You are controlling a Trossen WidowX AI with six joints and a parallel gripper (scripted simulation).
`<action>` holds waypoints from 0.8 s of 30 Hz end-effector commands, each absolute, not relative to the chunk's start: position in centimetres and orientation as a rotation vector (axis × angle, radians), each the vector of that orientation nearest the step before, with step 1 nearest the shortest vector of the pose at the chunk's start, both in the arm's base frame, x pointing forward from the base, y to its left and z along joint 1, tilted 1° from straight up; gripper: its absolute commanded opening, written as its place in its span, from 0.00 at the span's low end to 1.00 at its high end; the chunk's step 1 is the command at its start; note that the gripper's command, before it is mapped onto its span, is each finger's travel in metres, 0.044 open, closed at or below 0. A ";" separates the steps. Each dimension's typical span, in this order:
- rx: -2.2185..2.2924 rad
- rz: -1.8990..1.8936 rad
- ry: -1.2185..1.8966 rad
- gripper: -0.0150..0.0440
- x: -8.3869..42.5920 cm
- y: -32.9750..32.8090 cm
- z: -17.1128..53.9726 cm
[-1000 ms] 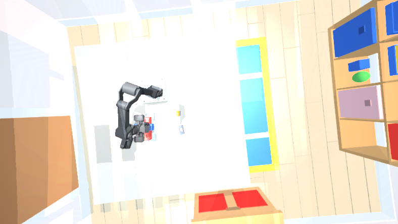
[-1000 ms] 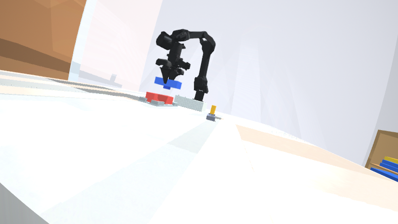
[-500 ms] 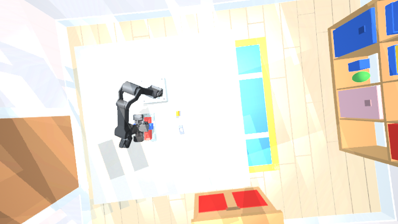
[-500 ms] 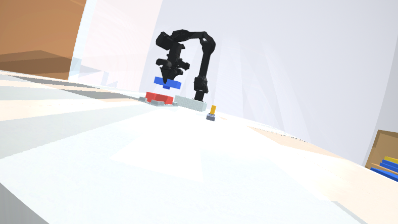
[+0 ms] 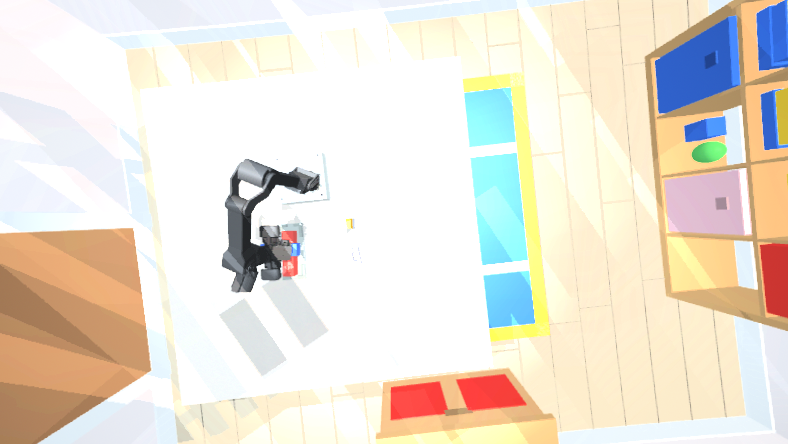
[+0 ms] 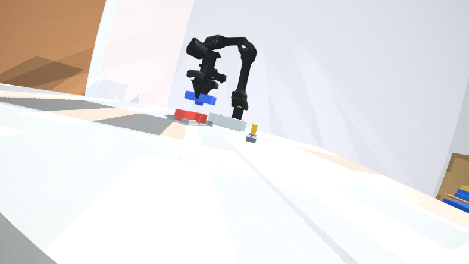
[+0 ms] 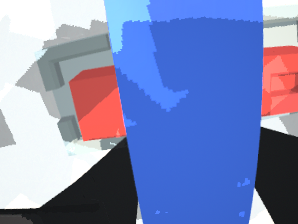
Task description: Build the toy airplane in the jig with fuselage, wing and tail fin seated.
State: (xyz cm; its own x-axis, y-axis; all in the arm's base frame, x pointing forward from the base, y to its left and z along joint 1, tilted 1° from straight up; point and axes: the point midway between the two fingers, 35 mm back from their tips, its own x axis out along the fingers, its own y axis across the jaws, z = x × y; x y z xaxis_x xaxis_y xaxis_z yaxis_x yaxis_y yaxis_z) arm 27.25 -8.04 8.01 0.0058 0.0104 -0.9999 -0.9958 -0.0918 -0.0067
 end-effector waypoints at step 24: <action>-1.281 1.274 1.152 0.58 27.4 -8.2 4.8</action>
State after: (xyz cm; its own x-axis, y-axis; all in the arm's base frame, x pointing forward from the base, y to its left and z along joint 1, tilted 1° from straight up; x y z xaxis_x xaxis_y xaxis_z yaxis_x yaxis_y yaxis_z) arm 27.47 -8.19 5.54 0.0162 0.0072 -0.9998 -0.9956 -0.0917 -0.0168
